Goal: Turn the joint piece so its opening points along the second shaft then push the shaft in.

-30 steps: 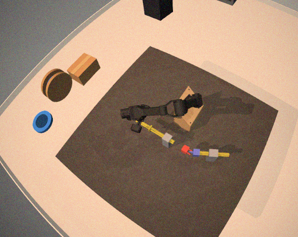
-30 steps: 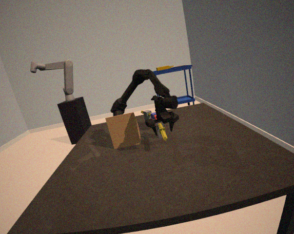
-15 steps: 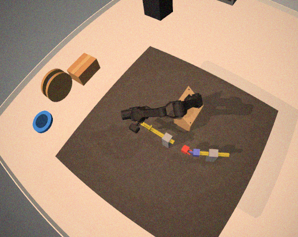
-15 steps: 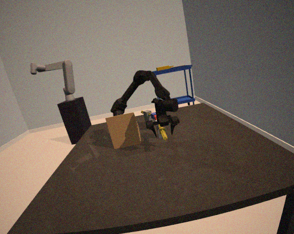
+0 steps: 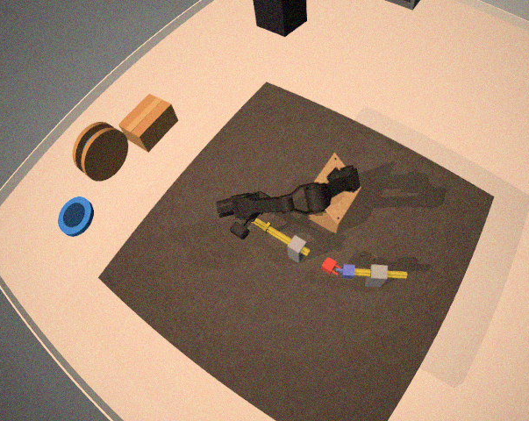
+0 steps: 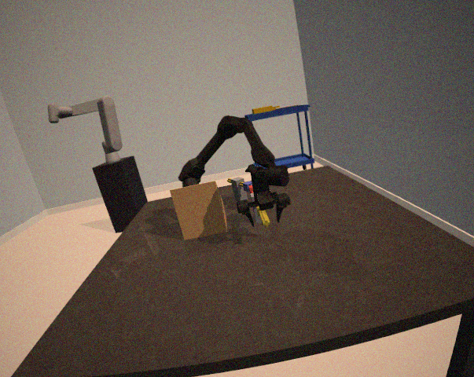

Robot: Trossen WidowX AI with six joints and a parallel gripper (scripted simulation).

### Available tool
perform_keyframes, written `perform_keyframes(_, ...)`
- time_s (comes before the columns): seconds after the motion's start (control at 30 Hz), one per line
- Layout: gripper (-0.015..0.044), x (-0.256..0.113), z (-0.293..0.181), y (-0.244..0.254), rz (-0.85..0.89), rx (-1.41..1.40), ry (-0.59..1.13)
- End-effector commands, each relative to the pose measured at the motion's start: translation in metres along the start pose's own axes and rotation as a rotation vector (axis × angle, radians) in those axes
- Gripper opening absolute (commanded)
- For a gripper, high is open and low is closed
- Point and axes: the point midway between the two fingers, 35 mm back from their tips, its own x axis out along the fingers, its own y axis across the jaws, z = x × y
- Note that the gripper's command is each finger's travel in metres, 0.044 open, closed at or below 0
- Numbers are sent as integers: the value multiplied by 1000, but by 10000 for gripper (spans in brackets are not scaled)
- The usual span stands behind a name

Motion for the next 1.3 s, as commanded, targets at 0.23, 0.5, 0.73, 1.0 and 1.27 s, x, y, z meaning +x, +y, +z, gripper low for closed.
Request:
perform_keyframes(0.23, 256, 6, -1, -2, -3, 9, 8)
perform_keyframes(0.5, 102, 6, -1, -2, -3, 9, 8)
perform_keyframes(0.73, 102, 6, -1, -2, -3, 9, 8)
perform_keyframes(1.0, 67, 6, 0, -2, -3, 7, 7)
perform_keyframes(1.27, 67, 6, 0, -2, -4, 6, 6)
